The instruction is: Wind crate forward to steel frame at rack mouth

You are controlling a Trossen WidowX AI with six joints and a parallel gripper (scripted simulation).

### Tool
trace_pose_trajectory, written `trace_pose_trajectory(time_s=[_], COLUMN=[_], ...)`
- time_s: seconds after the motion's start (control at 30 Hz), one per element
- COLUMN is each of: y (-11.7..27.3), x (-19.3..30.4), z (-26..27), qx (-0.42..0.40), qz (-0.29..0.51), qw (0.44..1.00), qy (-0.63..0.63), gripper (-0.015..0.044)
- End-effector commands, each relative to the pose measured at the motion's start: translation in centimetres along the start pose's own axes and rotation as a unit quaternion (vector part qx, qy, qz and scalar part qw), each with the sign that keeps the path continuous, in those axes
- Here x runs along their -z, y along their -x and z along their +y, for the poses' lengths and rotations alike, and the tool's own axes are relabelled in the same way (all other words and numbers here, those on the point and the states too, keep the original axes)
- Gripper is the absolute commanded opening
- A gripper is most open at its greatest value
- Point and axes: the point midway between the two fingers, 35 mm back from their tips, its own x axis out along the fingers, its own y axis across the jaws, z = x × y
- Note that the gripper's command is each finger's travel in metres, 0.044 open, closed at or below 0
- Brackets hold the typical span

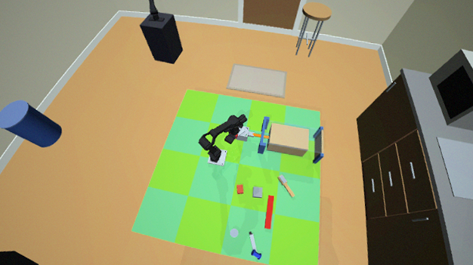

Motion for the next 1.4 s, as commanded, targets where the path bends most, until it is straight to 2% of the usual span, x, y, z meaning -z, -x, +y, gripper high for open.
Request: trace_pose_trajectory(time_s=[0.0, 1.37], y=[0.0, 0.2], x=[1.5, 6.3], z=[0.3, -0.1], qx=[-0.004, -0.004], qz=[0.015, 0.017], qw=[1.0, 1.0], qy=[-0.009, -0.009], gripper=[0.0, 0.0])
